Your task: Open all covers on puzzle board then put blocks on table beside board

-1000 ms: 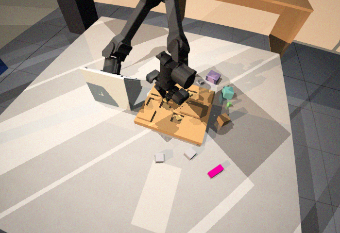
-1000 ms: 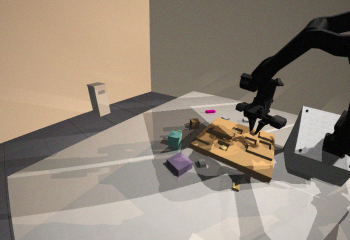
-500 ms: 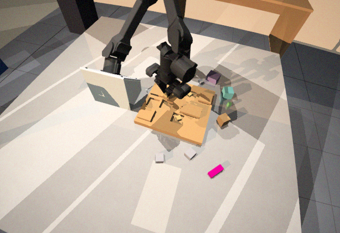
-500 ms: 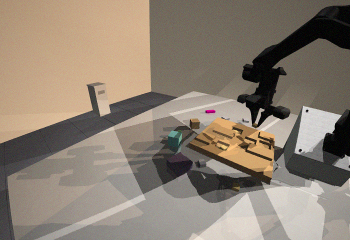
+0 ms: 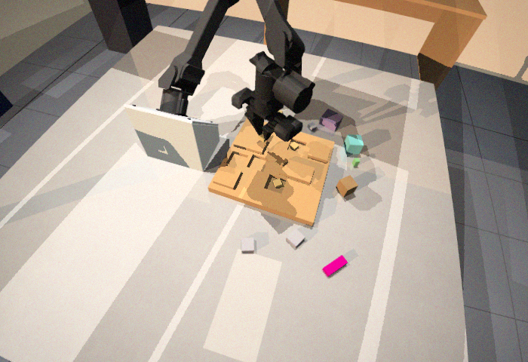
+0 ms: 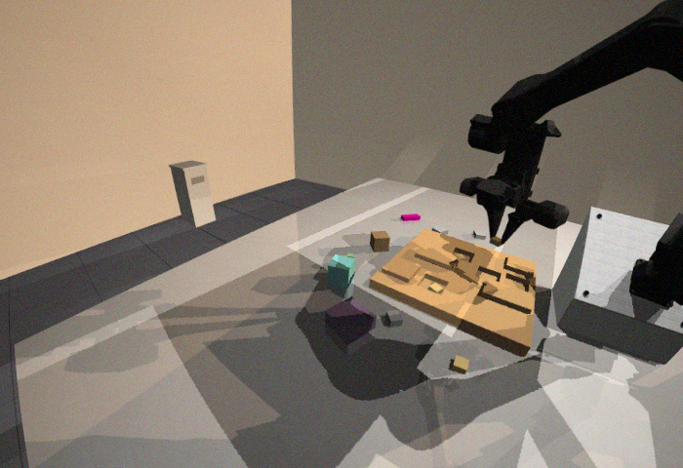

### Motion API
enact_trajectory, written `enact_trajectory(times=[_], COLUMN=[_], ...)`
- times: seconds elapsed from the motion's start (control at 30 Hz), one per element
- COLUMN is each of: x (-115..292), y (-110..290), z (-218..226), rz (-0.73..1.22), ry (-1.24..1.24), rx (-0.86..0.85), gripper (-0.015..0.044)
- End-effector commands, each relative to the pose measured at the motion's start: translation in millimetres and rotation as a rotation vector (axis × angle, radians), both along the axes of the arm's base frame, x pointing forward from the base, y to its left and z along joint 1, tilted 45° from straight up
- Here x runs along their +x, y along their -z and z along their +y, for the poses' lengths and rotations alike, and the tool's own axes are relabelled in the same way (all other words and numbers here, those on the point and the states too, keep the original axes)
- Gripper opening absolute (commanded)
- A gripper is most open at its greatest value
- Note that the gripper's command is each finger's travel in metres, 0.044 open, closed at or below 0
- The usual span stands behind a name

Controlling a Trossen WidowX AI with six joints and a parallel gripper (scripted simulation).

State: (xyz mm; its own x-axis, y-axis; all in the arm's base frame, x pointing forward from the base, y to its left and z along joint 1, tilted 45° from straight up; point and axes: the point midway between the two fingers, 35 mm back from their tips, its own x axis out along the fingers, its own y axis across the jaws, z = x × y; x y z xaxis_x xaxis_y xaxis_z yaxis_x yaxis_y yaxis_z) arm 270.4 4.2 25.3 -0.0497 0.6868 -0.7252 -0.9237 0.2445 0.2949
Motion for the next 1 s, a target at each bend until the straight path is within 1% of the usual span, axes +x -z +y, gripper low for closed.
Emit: enact_trajectory(times=[0.0, 0.47, 0.97], x=[1.5, -1.9, -17.8], y=[-13.7, -51.2, -90.3], z=[13.2, 51.4, 91.7], rz=[0.001, -0.002, -0.006], ry=[0.002, 0.005, 0.008], rx=[-0.008, -0.025, -0.024], gripper=[0.008, 0.008, 0.008])
